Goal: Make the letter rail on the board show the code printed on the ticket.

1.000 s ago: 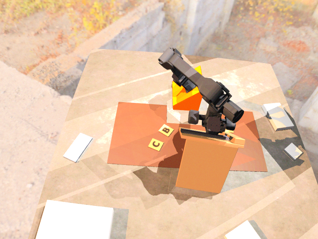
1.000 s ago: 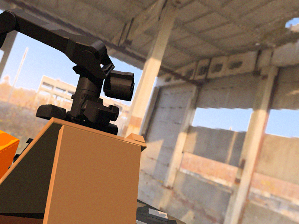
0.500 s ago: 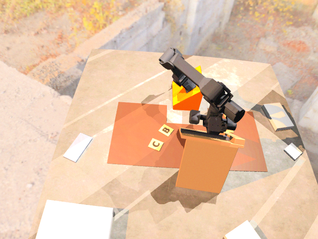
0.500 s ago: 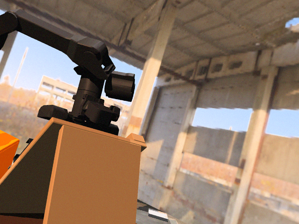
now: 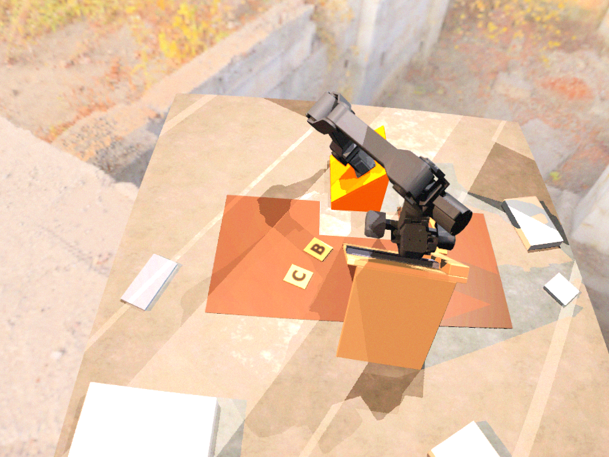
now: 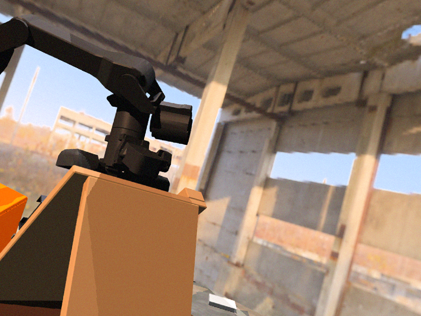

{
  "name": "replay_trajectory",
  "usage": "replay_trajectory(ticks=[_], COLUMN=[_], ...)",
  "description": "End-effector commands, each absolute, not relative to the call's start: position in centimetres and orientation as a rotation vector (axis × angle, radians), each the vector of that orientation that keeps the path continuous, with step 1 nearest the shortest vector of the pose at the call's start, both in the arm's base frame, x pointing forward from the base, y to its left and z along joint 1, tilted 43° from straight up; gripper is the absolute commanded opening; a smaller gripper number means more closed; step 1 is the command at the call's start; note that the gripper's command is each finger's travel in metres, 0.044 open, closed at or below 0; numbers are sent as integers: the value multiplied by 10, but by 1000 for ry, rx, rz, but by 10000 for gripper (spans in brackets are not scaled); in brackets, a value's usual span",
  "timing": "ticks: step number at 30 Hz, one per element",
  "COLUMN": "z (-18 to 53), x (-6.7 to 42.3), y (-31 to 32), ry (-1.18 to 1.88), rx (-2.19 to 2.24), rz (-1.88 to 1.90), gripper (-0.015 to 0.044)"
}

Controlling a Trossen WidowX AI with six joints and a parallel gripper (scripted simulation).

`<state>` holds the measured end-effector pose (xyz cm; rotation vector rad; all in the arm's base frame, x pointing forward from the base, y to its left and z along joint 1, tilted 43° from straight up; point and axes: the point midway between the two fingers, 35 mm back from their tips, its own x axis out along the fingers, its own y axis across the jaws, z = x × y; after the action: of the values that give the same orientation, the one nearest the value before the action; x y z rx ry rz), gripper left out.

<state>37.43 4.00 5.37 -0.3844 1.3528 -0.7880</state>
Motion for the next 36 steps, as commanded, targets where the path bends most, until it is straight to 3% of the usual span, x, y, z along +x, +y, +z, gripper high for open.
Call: replay_trajectory(ticks=[1,36], z=[54,56], x=[376,364], y=[42,56], ry=[1349,1350], rx=[-379,-379], rz=[-790,-789], gripper=[0,0])
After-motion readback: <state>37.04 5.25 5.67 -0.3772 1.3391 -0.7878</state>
